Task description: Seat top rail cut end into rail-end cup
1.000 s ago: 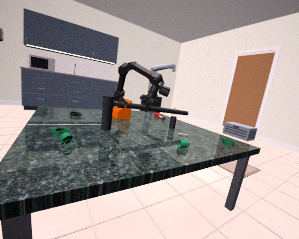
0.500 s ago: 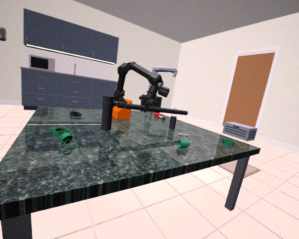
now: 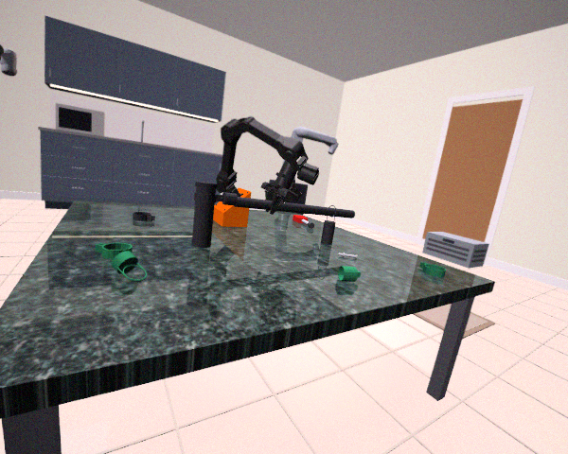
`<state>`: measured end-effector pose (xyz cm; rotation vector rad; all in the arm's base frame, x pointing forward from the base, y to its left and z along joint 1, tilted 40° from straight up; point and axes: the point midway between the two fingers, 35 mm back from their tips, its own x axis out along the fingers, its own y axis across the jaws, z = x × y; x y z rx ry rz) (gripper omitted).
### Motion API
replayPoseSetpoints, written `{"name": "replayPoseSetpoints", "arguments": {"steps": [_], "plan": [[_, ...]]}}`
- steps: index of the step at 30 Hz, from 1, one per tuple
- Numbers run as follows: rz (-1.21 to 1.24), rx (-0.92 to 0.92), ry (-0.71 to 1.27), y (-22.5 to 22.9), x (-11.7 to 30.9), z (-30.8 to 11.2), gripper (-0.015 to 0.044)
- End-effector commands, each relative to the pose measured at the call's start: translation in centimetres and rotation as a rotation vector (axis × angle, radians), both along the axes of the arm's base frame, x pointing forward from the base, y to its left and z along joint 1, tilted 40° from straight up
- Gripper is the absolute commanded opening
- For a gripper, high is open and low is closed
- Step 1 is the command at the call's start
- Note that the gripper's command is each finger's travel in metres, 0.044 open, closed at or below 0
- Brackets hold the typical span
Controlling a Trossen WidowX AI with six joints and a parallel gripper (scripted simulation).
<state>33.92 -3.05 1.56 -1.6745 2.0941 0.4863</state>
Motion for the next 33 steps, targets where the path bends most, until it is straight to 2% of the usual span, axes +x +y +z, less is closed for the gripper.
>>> {"name": "replayPoseSetpoints", "arguments": {"steps": [1, 33], "plan": [[0.014, -0.004, -0.010, 0.05, 0.18, 0.80, 0.0000], [0.001, 0.001, -0.001, 0.01, 0.00, 0.02, 0.0000]]}}
